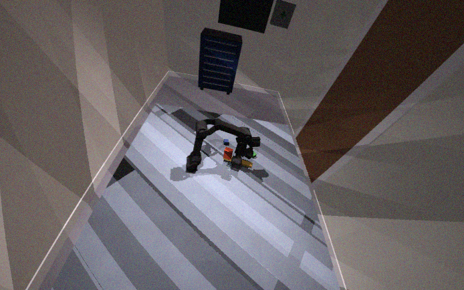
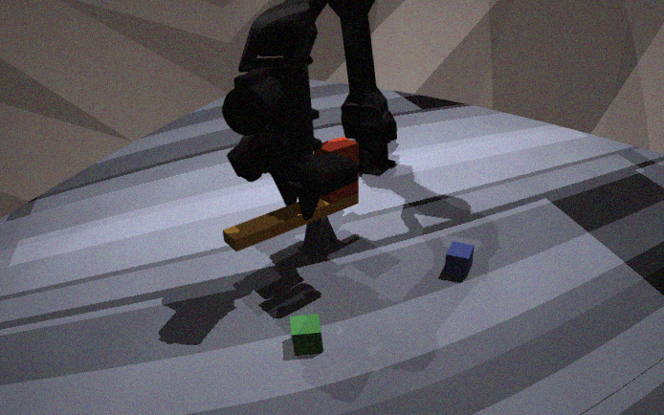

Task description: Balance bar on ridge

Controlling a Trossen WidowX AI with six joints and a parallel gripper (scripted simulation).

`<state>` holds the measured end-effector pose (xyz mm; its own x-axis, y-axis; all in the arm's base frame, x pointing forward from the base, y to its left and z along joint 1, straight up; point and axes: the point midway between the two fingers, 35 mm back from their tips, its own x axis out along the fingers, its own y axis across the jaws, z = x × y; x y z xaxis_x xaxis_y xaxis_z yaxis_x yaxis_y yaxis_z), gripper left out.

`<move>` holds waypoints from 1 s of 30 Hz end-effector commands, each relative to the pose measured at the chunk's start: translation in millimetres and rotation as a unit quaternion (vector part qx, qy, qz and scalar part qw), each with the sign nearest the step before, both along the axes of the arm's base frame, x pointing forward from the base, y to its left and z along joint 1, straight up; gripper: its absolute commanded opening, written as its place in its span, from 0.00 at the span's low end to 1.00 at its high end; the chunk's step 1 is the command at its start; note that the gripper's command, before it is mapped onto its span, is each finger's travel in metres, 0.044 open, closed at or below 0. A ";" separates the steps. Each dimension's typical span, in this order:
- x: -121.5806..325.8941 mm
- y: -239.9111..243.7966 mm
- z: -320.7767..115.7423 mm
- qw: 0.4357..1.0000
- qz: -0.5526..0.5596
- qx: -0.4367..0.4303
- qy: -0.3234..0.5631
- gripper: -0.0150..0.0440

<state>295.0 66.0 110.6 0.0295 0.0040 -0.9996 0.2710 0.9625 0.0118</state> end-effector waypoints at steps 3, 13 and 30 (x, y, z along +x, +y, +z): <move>-0.6 0.3 -1.5 1.000 -0.003 0.001 0.001 0.25; -0.7 0.2 -2.3 1.000 -0.003 0.001 0.001 0.25; -0.7 0.1 -3.8 1.000 -0.003 0.001 0.001 0.25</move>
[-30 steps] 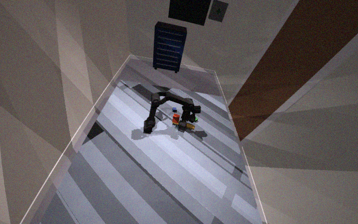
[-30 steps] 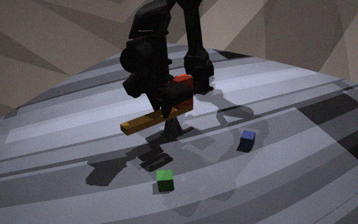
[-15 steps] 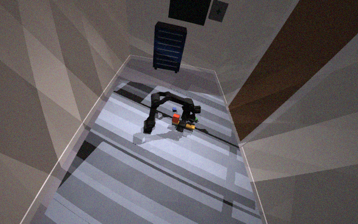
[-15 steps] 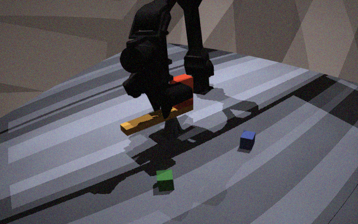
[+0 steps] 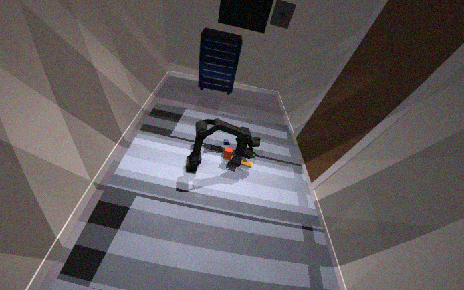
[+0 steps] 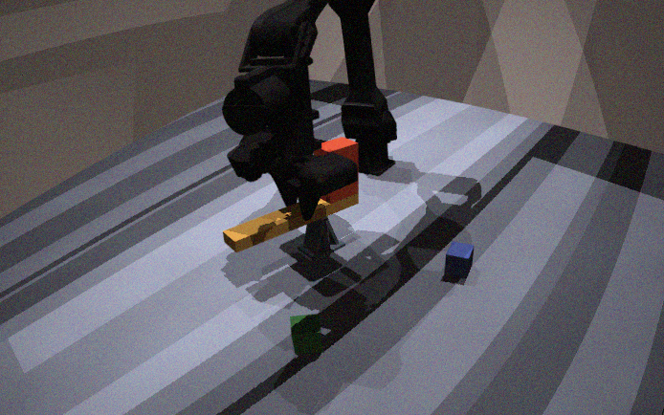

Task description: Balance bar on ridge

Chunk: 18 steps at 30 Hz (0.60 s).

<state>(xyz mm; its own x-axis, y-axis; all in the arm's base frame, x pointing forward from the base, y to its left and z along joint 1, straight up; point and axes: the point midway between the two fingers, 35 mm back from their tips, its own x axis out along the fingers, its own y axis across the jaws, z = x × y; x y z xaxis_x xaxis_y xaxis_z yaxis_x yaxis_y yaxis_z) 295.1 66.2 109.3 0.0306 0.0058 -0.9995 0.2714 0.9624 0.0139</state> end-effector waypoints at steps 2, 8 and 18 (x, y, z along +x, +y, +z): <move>-0.8 0.0 -2.6 1.000 -0.003 0.000 0.002 0.25; -0.7 -0.1 -3.2 1.000 -0.003 0.000 0.002 0.25; -0.7 -0.1 -4.0 1.000 -0.003 0.000 0.002 0.25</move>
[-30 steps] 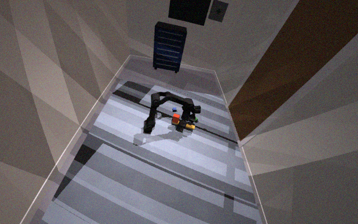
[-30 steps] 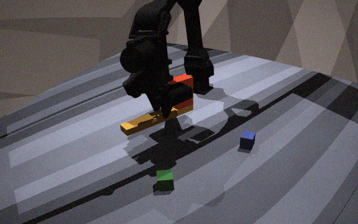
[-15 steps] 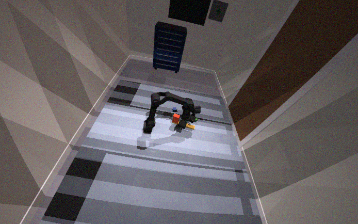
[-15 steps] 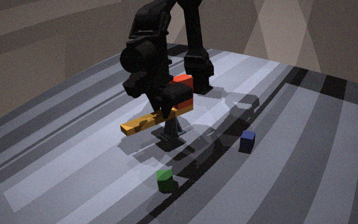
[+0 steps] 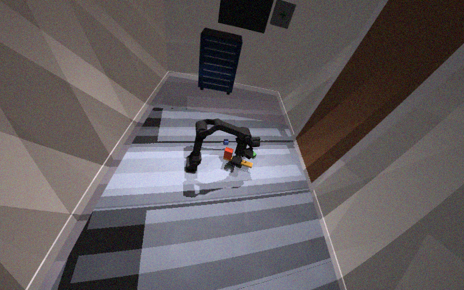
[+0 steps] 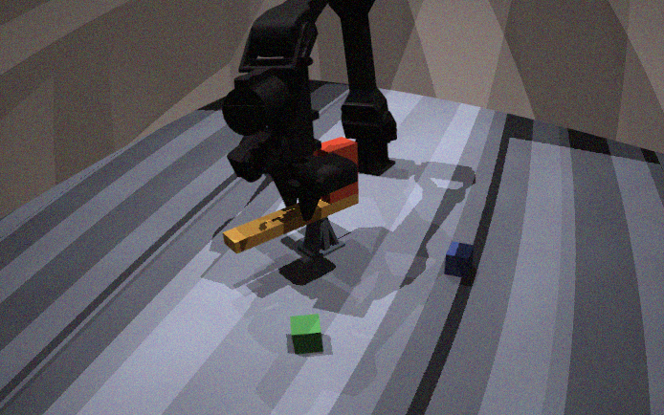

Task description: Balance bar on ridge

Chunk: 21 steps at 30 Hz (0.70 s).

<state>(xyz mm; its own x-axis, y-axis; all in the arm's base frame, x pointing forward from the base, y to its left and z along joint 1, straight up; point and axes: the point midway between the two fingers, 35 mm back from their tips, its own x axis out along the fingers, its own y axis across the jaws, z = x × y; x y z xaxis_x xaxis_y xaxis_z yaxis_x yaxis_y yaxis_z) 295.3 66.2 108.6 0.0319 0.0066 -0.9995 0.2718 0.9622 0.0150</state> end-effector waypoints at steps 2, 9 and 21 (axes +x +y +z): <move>-0.8 -0.1 -3.4 1.000 -0.003 0.000 0.003 0.25; -0.8 -0.2 -3.9 1.000 -0.003 0.000 0.003 0.25; -0.6 -0.2 -4.9 1.000 -0.003 0.000 0.003 0.25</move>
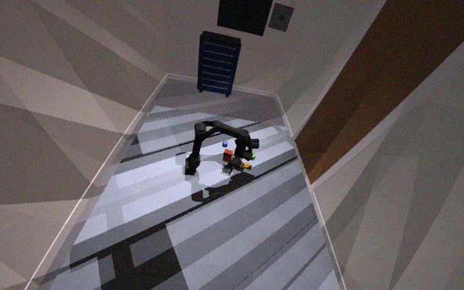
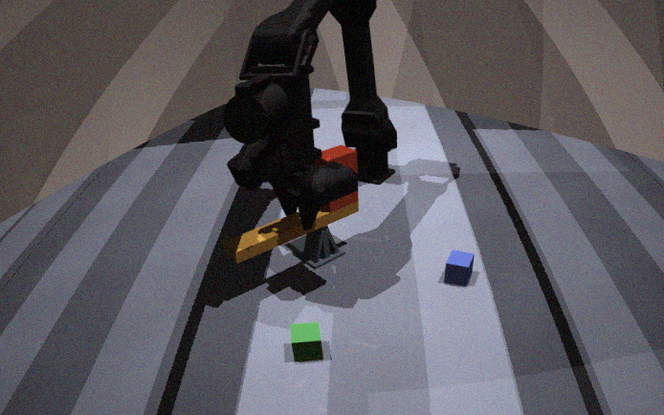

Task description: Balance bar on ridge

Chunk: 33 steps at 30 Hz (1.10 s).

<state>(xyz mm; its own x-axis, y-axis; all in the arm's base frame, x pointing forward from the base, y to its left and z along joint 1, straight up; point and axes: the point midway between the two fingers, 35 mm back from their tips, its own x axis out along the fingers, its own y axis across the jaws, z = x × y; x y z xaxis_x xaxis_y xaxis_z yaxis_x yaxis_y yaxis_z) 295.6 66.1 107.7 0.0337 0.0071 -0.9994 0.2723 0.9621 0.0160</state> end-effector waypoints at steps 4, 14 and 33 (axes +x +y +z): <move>-0.9 -0.2 -4.4 1.000 -0.002 0.000 0.003 0.25; -0.7 -0.2 -5.2 1.000 -0.002 0.000 0.003 0.25; -0.5 -0.3 -1.2 1.000 -0.002 0.000 0.003 0.25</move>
